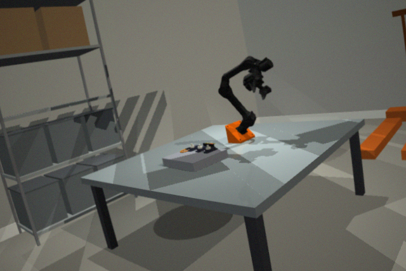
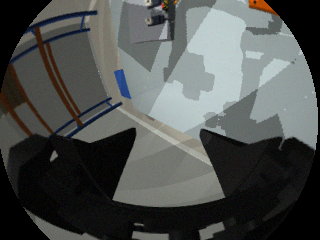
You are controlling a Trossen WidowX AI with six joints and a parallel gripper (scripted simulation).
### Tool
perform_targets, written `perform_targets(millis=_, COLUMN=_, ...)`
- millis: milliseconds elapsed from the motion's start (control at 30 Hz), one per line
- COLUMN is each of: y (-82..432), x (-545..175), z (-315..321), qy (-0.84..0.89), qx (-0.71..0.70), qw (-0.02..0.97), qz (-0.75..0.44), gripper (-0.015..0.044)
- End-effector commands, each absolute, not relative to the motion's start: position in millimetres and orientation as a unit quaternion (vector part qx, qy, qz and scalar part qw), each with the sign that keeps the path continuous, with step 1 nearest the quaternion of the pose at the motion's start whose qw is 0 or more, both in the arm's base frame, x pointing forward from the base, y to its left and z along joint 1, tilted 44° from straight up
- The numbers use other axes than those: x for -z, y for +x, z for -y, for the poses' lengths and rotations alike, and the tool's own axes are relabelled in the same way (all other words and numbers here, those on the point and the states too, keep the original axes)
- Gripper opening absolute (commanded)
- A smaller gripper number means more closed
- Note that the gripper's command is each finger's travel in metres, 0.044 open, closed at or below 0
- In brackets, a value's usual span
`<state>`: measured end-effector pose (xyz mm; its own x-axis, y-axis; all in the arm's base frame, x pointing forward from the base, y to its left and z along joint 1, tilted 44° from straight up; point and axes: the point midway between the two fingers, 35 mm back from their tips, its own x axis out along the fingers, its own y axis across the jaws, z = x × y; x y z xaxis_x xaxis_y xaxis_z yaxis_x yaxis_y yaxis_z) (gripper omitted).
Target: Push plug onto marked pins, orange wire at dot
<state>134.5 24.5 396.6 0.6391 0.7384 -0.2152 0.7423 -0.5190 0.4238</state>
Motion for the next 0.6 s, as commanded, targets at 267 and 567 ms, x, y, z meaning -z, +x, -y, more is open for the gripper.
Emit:
perform_targets(millis=267, y=128.3, x=-396.9, z=-29.5, qy=0.867, qx=-0.005, qw=0.277, qz=-0.414, gripper=0.0164)
perform_targets(millis=567, y=118.0, x=-397.1, z=-43.7, qy=0.852, qx=-0.025, qw=0.349, qz=-0.388, gripper=0.0115)
